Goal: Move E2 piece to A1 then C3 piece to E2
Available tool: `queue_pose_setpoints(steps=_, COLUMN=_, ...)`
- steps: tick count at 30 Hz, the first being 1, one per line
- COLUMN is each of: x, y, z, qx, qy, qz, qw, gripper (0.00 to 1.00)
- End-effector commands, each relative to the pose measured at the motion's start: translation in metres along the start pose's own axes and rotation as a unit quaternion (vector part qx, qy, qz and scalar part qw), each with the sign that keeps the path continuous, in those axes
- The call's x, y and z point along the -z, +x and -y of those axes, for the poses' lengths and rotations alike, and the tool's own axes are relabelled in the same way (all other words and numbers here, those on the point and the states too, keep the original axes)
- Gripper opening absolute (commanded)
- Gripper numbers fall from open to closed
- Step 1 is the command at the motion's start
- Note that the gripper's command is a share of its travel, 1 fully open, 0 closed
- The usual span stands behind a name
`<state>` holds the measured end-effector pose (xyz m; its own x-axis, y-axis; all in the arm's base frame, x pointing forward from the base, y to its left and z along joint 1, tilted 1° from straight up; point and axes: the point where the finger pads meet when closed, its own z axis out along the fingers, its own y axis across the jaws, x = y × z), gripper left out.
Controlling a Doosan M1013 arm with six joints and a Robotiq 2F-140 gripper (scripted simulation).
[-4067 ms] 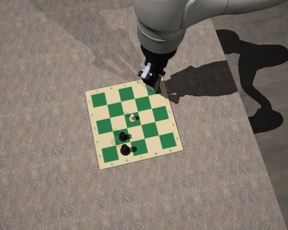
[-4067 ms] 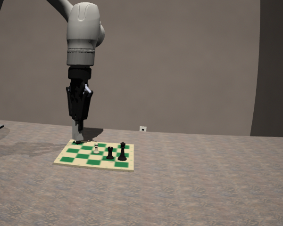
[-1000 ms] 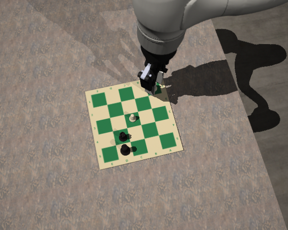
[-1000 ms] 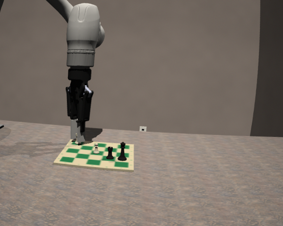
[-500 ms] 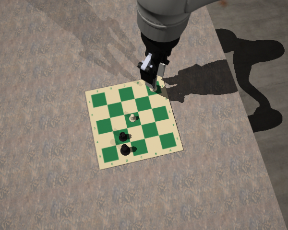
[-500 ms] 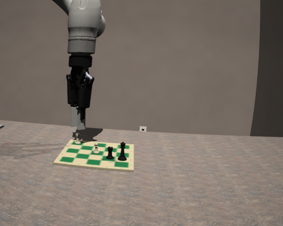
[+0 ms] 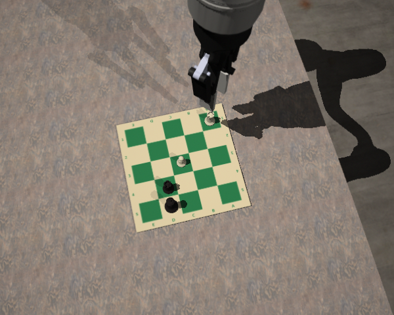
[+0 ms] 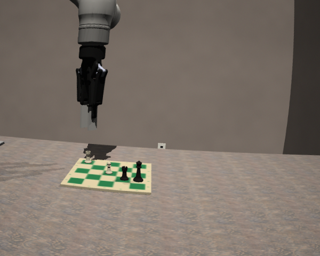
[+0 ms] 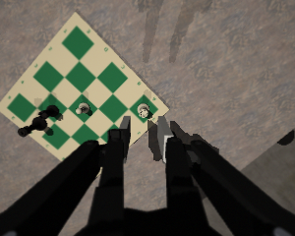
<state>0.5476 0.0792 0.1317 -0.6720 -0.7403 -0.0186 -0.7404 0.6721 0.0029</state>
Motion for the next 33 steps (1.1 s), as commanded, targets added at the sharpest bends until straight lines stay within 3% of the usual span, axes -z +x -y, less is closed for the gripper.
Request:
queue_pose_setpoints(steps=1, x=0.000, y=0.000, z=0.000, qx=0.000, qy=0.000, qz=0.000, qw=1.000, gripper=1.00)
queue_pose_setpoints(steps=23, x=0.000, y=0.000, z=0.001, qx=0.005, qy=0.000, qz=0.000, qw=1.000, gripper=1.00)
queue_pose_setpoints(steps=29, x=0.000, y=0.000, z=0.006, qx=0.053, qy=0.000, qz=0.000, qw=0.999, gripper=1.00)
queue_pose_setpoints(steps=33, x=-0.001, y=-0.001, z=0.019, qx=0.166, qy=0.000, qz=0.000, qw=0.986, gripper=1.00)
